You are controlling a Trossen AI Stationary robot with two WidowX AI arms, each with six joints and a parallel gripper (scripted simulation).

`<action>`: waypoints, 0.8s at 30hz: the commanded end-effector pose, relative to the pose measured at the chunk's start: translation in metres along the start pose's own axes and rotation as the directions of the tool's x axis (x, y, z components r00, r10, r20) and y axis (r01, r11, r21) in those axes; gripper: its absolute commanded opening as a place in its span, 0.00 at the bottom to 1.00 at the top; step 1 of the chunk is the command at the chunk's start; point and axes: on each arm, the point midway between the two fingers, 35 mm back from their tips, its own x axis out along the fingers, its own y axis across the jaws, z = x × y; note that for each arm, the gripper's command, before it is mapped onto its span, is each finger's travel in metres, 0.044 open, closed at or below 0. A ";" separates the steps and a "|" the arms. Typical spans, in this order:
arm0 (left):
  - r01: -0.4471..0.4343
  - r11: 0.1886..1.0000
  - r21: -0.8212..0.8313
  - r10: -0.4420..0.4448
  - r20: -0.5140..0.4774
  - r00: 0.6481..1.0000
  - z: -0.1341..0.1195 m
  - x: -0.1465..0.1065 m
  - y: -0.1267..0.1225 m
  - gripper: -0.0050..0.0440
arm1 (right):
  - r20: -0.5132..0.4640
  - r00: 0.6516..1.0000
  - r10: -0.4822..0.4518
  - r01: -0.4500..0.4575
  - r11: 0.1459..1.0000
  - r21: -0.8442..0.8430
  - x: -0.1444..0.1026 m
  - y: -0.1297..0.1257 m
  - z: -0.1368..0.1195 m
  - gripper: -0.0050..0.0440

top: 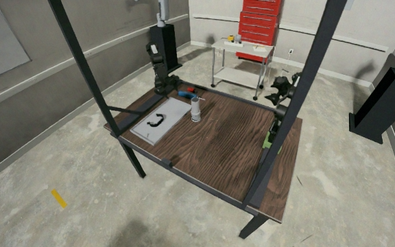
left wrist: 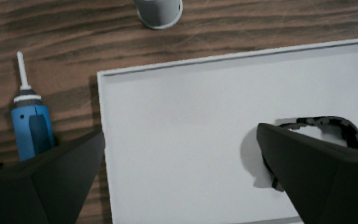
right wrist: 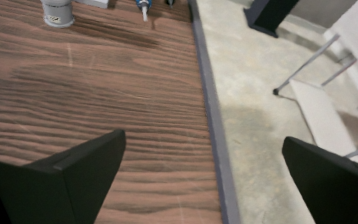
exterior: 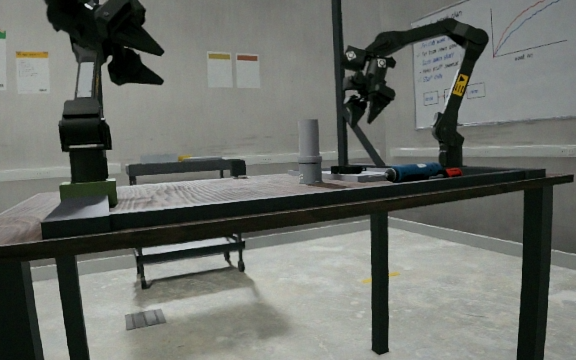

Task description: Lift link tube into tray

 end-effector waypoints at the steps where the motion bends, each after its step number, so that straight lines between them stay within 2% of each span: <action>1: 0.029 0.999 0.014 -0.029 -0.006 1.000 0.029 -0.003 0.003 1.00 | -0.042 0.998 0.048 -0.048 0.999 -0.005 0.005 -0.002 0.021 1.00; 8: 0.075 0.996 0.058 -0.074 -0.021 0.997 0.092 -0.005 0.016 1.00 | -0.091 0.985 0.144 -0.145 0.989 -0.001 0.019 0.010 0.070 1.00; 13: 0.101 0.992 0.080 -0.099 -0.029 0.995 0.126 -0.006 0.024 1.00 | -0.099 0.979 0.179 -0.179 0.984 0.004 0.024 0.024 0.110 1.00; 15: 0.101 0.992 0.080 -0.099 -0.029 0.995 0.126 -0.006 0.024 1.00 | -0.099 0.979 0.179 -0.179 0.984 0.004 0.024 0.024 0.110 1.00; 24: 0.126 0.987 0.102 -0.122 -0.039 0.992 0.159 -0.007 0.031 1.00 | -0.035 0.975 0.219 -0.217 0.975 0.041 0.017 0.064 0.186 1.00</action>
